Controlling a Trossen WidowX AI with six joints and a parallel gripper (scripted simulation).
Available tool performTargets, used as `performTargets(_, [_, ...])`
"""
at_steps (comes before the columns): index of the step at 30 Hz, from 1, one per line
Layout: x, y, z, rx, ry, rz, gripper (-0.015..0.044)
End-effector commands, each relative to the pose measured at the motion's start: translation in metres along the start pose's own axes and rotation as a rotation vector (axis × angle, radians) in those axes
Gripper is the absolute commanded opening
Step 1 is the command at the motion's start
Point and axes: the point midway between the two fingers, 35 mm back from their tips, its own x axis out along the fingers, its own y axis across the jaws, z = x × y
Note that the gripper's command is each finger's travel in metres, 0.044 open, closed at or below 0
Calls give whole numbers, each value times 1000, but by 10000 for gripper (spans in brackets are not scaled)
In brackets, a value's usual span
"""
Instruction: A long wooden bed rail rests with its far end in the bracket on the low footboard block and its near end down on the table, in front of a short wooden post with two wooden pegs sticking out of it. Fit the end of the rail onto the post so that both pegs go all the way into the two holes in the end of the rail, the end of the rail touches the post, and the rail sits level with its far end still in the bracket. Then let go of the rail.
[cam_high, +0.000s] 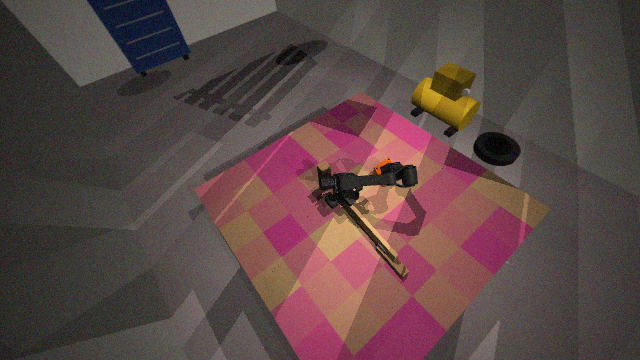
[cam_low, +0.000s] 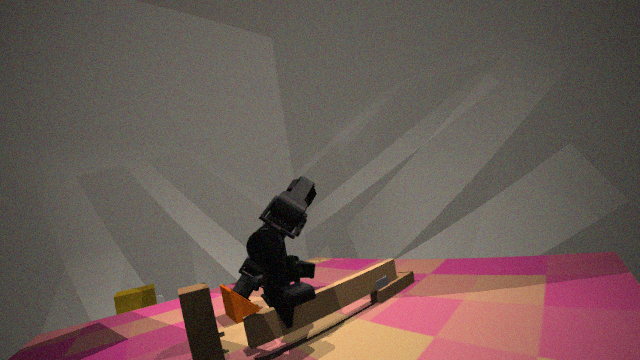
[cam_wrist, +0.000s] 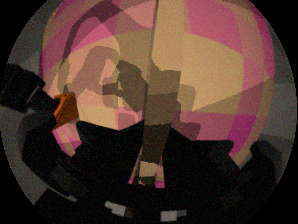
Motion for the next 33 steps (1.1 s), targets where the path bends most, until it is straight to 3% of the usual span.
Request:
performTargets(1, [-3, -2, 0, -3, 2, -9, 0])
performTargets(33, [-2, -1, 0, -2, 2, -9, 0])
